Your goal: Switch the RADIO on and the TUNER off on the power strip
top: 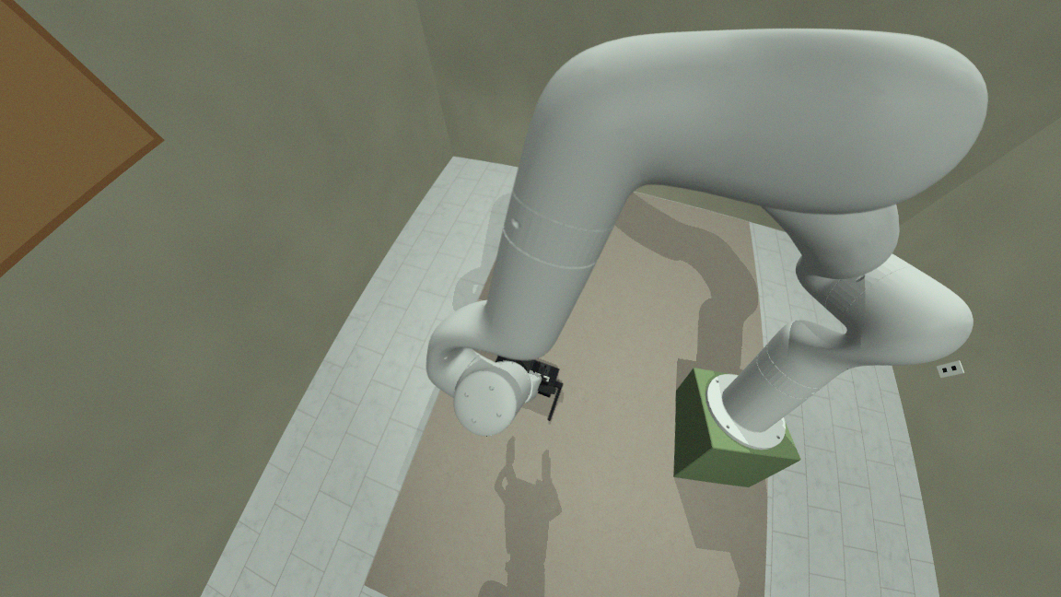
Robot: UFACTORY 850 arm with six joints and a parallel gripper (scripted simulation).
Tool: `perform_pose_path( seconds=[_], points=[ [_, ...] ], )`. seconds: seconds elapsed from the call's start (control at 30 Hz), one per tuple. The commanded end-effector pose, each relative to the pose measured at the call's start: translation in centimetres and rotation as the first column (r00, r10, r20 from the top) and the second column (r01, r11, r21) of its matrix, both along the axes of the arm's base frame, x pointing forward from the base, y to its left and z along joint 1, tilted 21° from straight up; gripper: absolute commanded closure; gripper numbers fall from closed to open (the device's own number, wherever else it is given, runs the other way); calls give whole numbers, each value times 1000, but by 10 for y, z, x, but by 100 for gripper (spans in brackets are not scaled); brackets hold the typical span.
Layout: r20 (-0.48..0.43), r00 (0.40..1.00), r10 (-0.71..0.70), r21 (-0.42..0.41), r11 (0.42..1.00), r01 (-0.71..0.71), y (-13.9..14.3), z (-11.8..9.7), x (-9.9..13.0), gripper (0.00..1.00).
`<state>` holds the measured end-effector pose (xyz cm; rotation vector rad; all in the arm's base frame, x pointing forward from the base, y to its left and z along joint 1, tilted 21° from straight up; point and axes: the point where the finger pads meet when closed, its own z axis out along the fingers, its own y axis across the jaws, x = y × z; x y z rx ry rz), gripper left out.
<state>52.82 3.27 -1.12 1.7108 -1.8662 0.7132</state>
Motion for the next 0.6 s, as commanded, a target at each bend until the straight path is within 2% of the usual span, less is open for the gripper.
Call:
perform_pose_path(
  seconds=[0.0,0.03,0.1,0.13,0.2,0.57],
  points=[
    [-9,1000,25,188,982,-23,8,20,-3,0],
    [3,999,39,259,965,-39,12,30,-4,0],
    [3,999,39,259,965,-39,12,30,-4,0],
    [17,999,52,311,949,-54,16,39,-5,0],
    [28,998,59,343,937,-66,18,45,-5,0],
    [35,997,64,359,930,-72,20,48,-5,0]
  ],
)
